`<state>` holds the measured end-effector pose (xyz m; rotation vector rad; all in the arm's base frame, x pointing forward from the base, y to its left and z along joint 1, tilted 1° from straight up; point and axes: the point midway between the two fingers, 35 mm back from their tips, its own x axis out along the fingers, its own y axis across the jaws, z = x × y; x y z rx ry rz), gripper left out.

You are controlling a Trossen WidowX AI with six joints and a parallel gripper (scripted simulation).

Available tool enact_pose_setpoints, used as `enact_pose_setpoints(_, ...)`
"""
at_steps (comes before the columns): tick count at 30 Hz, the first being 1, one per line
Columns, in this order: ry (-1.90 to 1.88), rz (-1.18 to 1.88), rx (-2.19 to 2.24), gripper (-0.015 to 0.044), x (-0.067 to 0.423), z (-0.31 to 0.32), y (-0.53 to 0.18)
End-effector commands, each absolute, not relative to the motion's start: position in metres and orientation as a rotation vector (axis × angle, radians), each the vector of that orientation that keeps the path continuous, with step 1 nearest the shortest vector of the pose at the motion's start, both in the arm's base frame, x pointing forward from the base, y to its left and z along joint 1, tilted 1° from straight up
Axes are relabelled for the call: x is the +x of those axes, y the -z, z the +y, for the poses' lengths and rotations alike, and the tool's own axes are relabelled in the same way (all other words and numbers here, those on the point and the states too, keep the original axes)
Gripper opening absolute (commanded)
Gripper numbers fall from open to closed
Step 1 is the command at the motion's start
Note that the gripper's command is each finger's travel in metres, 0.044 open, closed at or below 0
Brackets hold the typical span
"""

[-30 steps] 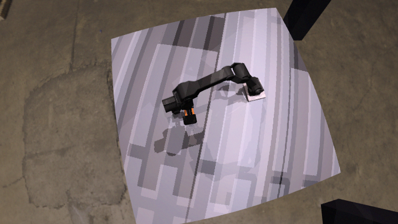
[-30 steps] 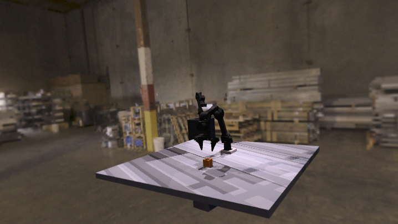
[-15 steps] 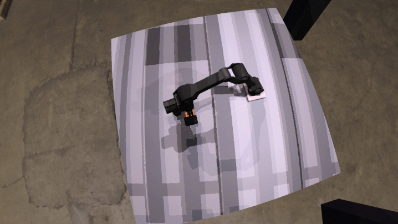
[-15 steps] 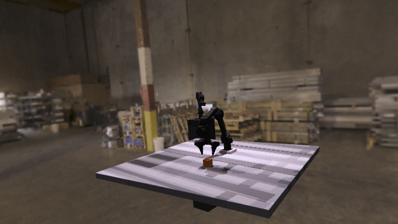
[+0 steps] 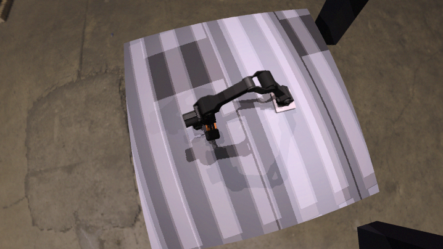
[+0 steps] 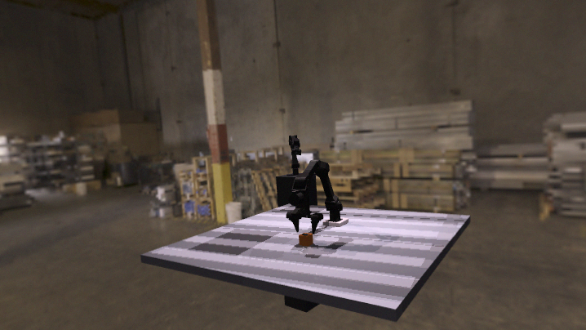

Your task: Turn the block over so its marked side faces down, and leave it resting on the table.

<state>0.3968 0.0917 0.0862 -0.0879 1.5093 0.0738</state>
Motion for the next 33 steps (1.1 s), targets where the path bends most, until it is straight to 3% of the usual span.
enact_pose_setpoints(1, -0.081, 1.517, -0.089, 0.0440, 0.395, 0.092, -0.077)
enact_pose_setpoints(15, -0.081, 1.518, -0.089, 0.0440, 0.396, 0.092, -0.057)
enact_pose_setpoints(23, -0.081, 1.518, -0.089, 0.0230, 0.396, 0.092, -0.057)
enact_pose_setpoints(33, -0.081, 1.518, -0.089, 0.0163, 0.396, 0.092, -0.057)
